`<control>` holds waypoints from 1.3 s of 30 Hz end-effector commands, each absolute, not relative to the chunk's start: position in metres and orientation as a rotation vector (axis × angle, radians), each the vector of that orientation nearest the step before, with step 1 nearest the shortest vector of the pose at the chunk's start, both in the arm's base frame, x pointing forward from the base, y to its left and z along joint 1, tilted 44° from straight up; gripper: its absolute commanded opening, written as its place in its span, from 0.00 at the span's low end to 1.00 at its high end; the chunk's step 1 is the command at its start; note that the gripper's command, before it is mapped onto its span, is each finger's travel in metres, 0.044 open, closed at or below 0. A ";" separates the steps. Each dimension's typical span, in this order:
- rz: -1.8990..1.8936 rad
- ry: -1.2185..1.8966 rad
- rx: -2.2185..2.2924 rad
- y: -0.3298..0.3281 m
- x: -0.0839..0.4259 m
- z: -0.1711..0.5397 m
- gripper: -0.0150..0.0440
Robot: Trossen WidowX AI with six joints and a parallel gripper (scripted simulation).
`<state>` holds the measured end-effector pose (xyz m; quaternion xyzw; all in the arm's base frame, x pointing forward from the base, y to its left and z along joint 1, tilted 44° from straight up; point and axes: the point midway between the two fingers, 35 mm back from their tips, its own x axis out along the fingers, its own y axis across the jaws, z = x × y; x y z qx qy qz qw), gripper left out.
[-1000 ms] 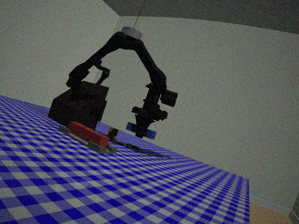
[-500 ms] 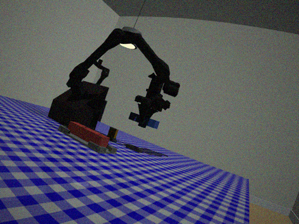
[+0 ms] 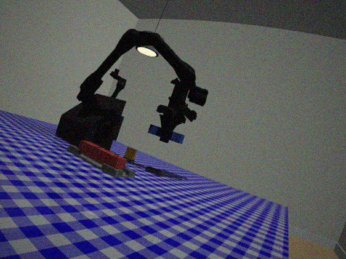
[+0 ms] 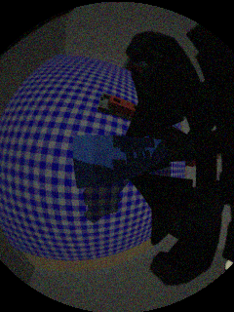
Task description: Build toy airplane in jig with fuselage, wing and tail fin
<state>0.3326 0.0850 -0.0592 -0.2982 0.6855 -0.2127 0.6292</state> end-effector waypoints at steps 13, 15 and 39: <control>-0.261 1.654 -0.885 0.041 0.330 -0.025 0.25; -0.233 1.662 -0.909 0.036 0.329 -0.021 0.25; 0.112 1.739 -1.195 -0.028 0.306 0.021 0.25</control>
